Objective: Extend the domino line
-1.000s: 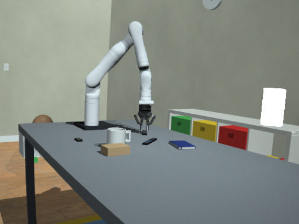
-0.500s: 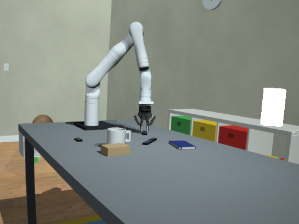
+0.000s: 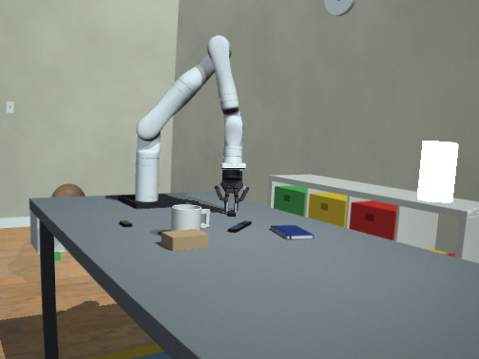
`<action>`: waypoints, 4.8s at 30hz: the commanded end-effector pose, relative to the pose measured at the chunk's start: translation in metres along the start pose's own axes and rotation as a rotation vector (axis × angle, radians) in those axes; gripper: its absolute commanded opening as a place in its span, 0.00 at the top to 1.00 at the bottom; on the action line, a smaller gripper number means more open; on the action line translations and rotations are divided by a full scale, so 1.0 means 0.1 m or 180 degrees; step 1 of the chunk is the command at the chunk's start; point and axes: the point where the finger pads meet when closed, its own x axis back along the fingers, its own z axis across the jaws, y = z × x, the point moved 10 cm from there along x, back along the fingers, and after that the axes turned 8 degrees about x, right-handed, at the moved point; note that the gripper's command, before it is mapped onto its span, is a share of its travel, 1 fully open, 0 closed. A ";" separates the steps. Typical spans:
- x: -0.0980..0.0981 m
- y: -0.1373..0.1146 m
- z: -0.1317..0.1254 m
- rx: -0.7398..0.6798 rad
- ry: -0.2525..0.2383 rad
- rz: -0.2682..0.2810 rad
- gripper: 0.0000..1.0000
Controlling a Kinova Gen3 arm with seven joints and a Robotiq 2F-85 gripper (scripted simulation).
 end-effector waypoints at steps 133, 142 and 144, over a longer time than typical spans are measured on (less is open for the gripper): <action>0.28 -0.03 0.00 -0.0023 -0.0010 -0.0034 0.53; 0.34 -0.06 0.01 -0.0021 -0.0024 -0.0111 0.53; 0.36 -0.08 0.01 -0.0021 -0.0029 -0.0138 0.53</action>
